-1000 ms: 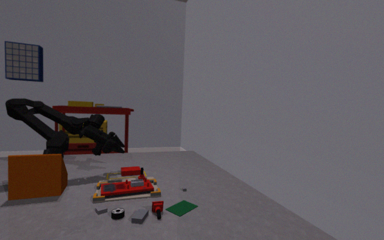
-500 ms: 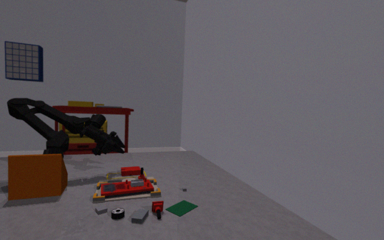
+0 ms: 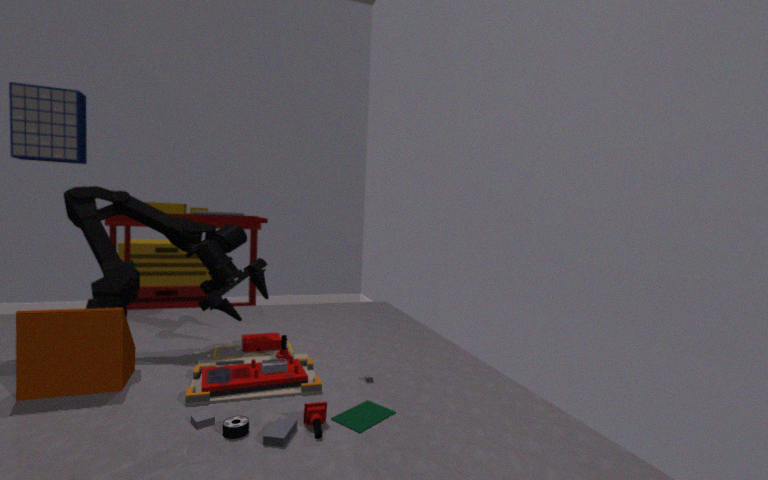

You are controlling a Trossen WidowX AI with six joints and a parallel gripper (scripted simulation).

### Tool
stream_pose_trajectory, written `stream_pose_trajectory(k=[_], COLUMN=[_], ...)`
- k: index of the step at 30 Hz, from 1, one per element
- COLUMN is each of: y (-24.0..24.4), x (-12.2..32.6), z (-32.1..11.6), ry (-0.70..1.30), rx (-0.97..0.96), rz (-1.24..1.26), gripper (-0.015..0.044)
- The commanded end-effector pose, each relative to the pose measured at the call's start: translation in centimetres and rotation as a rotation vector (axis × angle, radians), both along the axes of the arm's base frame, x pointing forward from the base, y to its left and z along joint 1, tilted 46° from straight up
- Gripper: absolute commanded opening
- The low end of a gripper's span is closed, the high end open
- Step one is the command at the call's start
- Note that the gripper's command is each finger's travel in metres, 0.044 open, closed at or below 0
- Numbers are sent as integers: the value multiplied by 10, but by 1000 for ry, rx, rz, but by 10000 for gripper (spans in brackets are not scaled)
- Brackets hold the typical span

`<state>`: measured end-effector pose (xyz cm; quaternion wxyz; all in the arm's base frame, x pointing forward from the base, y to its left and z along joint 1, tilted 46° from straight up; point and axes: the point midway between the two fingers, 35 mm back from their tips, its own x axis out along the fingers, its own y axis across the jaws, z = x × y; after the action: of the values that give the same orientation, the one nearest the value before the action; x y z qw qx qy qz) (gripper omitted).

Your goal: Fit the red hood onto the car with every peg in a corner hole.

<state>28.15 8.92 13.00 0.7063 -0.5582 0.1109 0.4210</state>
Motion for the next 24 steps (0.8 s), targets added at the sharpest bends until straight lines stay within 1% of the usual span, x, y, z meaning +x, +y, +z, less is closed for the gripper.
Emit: stream_pose_trajectory(k=[1,10,18,20,24], y=[4,8,11,11,11], x=[11,26,41,43,43], z=[-5,-8,-8,-7,-7], ry=[391,986,1507,1550,1550], rx=[253,566,761,773,773], rz=[-217,-638,-1076,-1116,-1116], gripper=[440,440,440,440,440])
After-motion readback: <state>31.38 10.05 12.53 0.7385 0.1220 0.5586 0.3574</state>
